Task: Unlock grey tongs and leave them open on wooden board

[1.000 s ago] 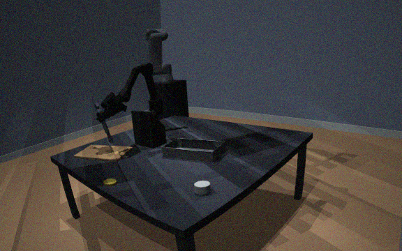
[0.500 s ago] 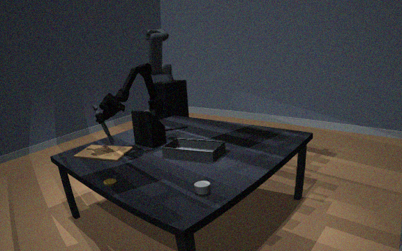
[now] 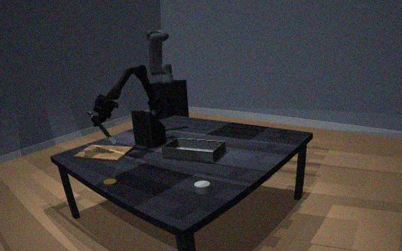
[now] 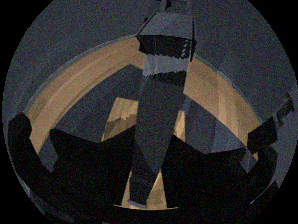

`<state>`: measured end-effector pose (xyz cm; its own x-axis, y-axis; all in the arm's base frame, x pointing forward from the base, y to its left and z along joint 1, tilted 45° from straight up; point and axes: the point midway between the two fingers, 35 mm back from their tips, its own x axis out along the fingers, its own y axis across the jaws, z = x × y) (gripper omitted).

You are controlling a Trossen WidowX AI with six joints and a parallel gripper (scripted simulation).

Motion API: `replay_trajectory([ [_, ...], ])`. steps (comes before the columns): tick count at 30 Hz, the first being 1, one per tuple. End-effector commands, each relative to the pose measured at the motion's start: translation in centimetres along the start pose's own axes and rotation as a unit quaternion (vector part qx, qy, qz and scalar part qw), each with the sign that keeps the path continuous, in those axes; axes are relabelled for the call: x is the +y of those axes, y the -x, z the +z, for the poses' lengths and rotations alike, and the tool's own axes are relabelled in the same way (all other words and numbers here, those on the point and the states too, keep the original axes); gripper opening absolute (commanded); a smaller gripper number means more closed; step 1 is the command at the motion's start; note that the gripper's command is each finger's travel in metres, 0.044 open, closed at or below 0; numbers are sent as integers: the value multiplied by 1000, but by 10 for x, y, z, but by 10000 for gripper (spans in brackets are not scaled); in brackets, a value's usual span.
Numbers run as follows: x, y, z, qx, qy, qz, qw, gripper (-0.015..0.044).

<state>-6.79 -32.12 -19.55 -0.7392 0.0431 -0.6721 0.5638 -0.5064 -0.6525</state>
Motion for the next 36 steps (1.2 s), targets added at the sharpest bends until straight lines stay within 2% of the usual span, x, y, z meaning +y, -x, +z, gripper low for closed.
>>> replay_trajectory([
  [1,4,-3,5,26,-5,6,1000,-150],
  [19,2,-21,-1,198,-6,12,980,-150],
  [36,-11,-22,-6,361,-23,12,932,-150],
])
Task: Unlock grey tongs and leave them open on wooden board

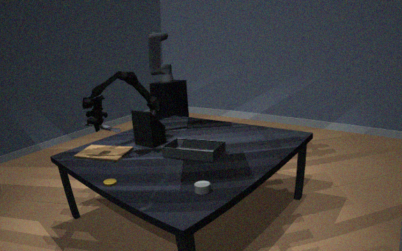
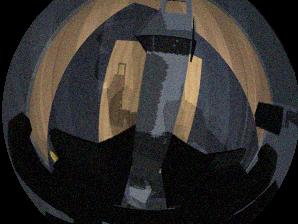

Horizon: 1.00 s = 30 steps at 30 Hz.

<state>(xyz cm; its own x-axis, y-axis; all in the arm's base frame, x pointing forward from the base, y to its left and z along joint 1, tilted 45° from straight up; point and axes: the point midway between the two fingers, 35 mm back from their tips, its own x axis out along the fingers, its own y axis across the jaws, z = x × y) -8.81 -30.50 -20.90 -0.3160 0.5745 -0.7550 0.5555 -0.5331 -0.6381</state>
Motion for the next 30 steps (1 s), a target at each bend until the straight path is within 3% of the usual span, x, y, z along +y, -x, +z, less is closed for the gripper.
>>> replay_trajectory([
  [1,-1,6,2,30,-9,8,999,-150],
  [7,-8,8,-1,84,-18,9,996,-150],
  [30,-6,-16,-2,86,-19,9,996,-150],
])
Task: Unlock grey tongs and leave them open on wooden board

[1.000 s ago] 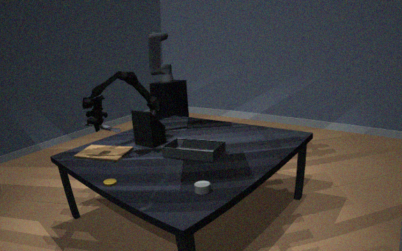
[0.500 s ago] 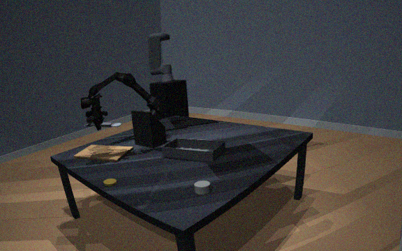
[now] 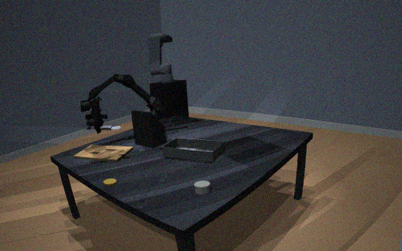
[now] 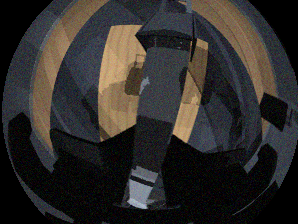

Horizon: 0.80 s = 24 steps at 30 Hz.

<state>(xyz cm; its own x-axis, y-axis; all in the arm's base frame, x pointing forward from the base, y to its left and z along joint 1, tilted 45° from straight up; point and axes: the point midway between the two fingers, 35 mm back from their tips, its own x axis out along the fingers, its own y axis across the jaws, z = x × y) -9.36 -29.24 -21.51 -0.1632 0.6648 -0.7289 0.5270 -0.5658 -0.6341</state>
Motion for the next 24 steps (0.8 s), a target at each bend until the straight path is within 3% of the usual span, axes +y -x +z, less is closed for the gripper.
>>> replay_trajectory([
  [1,0,-4,1,-3,1,1,1000,-150],
  [24,0,-42,3,-4,1,1,1000,-150],
])
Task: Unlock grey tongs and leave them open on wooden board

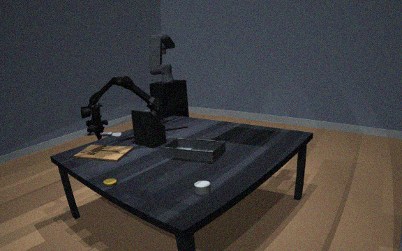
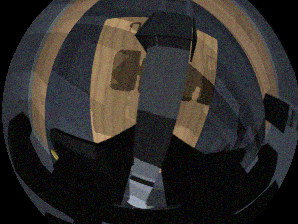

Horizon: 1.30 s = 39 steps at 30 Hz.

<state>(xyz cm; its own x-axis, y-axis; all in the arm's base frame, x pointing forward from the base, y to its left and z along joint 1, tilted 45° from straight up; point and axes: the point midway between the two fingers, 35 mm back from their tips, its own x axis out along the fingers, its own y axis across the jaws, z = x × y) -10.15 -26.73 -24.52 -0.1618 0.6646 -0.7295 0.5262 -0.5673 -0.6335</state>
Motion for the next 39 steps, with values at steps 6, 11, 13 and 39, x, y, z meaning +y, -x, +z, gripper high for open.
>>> replay_trajectory([
  [6,-1,-12,1,-4,1,0,1000,-150],
  [11,-1,-20,0,-4,1,0,1000,-150],
  [13,-1,-23,0,-4,1,0,1000,-150],
  [39,-4,-54,-4,1,0,-2,1000,-45],
])
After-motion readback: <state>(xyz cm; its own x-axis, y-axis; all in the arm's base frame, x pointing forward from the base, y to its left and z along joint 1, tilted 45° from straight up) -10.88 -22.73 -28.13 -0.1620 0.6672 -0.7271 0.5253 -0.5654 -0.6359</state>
